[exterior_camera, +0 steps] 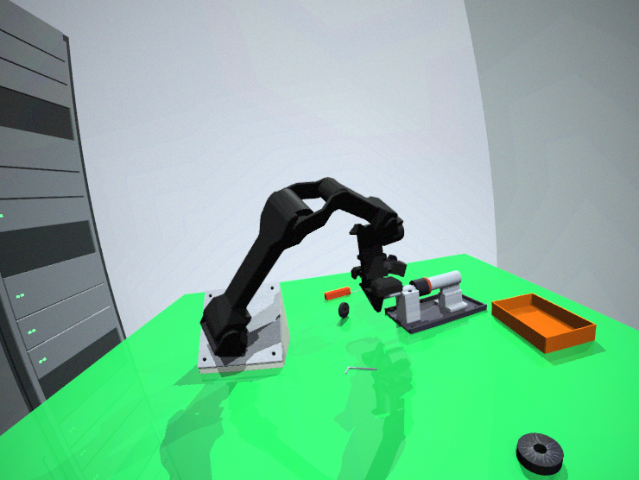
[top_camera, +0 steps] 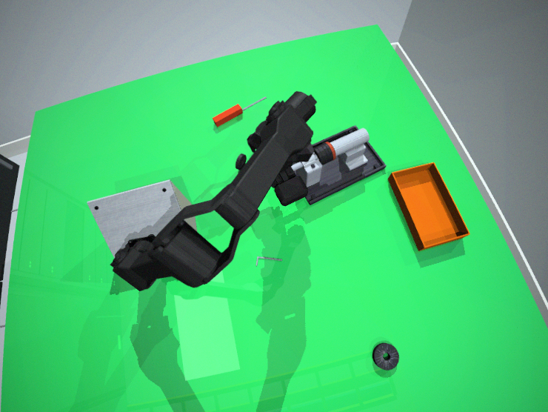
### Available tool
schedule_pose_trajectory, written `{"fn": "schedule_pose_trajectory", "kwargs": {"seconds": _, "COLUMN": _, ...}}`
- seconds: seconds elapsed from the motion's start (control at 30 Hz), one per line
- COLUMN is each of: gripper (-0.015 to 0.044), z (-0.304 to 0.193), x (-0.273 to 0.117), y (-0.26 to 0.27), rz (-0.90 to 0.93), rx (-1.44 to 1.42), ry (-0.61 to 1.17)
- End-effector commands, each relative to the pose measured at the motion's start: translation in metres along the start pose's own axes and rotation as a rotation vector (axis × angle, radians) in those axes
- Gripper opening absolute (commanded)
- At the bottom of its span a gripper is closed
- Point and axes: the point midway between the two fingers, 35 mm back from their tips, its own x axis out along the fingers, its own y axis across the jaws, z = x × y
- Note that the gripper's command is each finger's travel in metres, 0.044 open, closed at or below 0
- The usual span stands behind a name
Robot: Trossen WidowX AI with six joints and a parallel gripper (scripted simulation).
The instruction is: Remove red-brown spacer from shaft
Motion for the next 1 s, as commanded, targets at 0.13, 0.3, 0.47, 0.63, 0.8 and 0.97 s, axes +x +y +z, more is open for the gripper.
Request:
{"fn": "schedule_pose_trajectory", "kwargs": {"seconds": 0.13, "gripper": 0.0, "z": -0.0016, "x": -0.0002, "y": 0.0003, "rz": 0.002, "rx": 0.003, "ry": 0.001}}
{"fn": "schedule_pose_trajectory", "kwargs": {"seconds": 0.3, "gripper": 0.0, "z": -0.0022, "x": -0.0002, "y": 0.0003, "rz": 0.002, "rx": 0.003, "ry": 0.001}}
{"fn": "schedule_pose_trajectory", "kwargs": {"seconds": 0.47, "gripper": 0.0, "z": -0.0028, "x": -0.0002, "y": 0.0003, "rz": 0.002, "rx": 0.003, "ry": 0.001}}
{"fn": "schedule_pose_trajectory", "kwargs": {"seconds": 0.63, "gripper": 0.0, "z": -0.0034, "x": -0.0001, "y": 0.0003, "rz": 0.002, "rx": 0.003, "ry": 0.001}}
{"fn": "schedule_pose_trajectory", "kwargs": {"seconds": 0.8, "gripper": 0.0, "z": -0.004, "x": -0.0001, "y": 0.0003, "rz": 0.002, "rx": 0.003, "ry": 0.001}}
{"fn": "schedule_pose_trajectory", "kwargs": {"seconds": 0.97, "gripper": 0.0, "z": -0.0033, "x": 0.0, "y": 0.0001, "rz": 0.0, "rx": 0.0, "ry": 0.0}}
